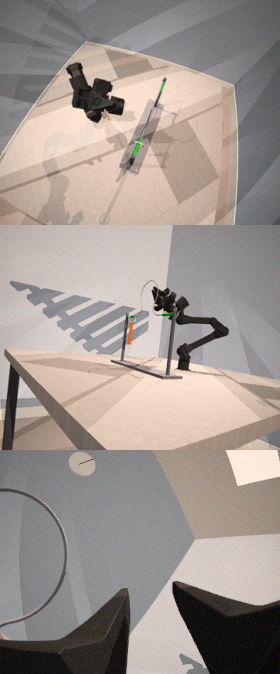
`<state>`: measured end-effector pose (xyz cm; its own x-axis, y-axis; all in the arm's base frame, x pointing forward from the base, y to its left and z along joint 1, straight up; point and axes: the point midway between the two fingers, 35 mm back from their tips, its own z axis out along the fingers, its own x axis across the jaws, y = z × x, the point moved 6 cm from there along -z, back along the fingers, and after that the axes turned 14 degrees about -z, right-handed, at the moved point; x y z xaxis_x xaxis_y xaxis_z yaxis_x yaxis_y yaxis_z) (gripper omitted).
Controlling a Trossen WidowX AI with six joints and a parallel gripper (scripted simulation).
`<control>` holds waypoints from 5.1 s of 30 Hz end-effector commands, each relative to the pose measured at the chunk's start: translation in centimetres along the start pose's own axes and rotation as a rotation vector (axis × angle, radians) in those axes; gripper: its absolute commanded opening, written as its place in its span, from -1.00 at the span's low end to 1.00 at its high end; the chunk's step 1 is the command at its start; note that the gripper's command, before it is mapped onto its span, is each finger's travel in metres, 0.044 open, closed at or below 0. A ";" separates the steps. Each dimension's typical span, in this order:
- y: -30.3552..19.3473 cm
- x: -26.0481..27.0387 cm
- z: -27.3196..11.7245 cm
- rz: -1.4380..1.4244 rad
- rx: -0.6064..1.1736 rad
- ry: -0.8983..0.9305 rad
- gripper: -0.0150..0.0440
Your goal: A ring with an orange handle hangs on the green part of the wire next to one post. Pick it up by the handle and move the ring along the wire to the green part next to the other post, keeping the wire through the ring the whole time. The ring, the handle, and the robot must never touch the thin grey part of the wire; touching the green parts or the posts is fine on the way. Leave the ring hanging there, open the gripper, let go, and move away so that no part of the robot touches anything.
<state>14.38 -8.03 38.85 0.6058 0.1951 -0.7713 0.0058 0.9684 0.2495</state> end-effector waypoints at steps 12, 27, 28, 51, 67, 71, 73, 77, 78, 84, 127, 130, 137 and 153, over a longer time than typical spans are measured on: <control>-10.2 14.3 -8.5 0.502 0.314 0.550 0.05; -11.4 19.8 -17.2 0.990 0.496 0.666 0.05; -11.4 19.8 -17.2 0.990 0.496 0.666 0.05; -10.5 19.8 -10.7 0.991 0.452 0.592 0.05; -10.9 20.9 -8.9 0.991 0.451 0.593 0.05; -11.0 21.3 -8.4 0.991 0.451 0.592 0.05; -11.1 21.5 -8.1 0.991 0.451 0.592 0.05; -11.1 21.9 -7.7 0.991 0.451 0.592 0.05; -11.1 22.0 -7.6 0.991 0.450 0.592 0.05; -11.2 22.6 -6.9 0.991 0.450 0.591 0.05; -11.0 24.5 -5.3 0.992 0.443 0.593 -0.48; -11.0 24.5 -5.3 0.992 0.443 0.593 -0.75; -11.0 24.5 -5.3 0.992 0.443 0.593 -1.00; -10.7 23.6 -4.5 0.993 0.445 0.588 -1.00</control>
<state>24.96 -13.03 14.91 0.0464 0.9671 -0.2501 0.0902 0.2453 0.9653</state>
